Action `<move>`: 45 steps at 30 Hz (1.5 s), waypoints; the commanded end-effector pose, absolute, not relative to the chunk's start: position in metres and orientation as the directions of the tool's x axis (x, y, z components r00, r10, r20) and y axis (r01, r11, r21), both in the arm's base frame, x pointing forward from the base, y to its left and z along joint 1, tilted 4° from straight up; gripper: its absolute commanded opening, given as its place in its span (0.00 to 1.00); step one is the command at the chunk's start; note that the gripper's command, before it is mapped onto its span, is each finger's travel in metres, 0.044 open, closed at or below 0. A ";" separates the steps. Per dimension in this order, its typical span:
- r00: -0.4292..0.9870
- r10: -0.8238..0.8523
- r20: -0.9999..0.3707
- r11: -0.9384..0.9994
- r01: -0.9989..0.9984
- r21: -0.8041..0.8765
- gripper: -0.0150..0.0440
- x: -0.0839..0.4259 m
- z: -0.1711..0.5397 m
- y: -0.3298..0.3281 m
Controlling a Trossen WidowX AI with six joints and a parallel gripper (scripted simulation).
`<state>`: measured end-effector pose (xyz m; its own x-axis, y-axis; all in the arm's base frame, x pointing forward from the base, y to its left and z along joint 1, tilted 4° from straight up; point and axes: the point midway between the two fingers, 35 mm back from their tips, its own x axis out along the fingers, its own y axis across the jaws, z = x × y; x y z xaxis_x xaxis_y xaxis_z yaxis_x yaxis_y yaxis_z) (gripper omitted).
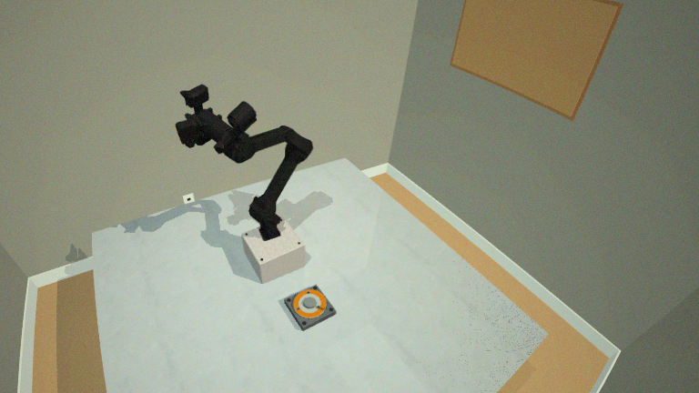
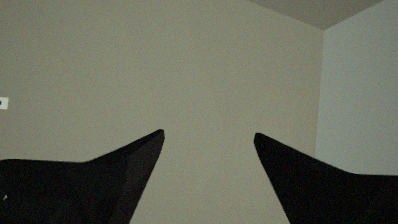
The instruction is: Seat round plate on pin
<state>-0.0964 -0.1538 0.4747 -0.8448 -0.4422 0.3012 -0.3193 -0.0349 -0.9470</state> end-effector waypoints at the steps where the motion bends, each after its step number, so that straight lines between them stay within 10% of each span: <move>1: -0.837 -0.455 0.305 -0.041 -0.322 -0.946 0.89 -0.094 0.475 -0.158; 15: -0.083 -0.978 0.192 -0.179 -0.144 -0.973 0.26 0.148 0.412 -0.304; 28: 0.503 -0.794 -0.341 0.386 -0.015 -0.922 0.25 0.349 0.254 -0.240; 35: 0.543 -0.526 -0.654 0.714 -0.136 -0.687 0.25 0.396 0.160 -0.155; 45: 0.133 -0.111 -0.985 0.979 -0.159 -0.131 0.25 0.362 0.031 0.009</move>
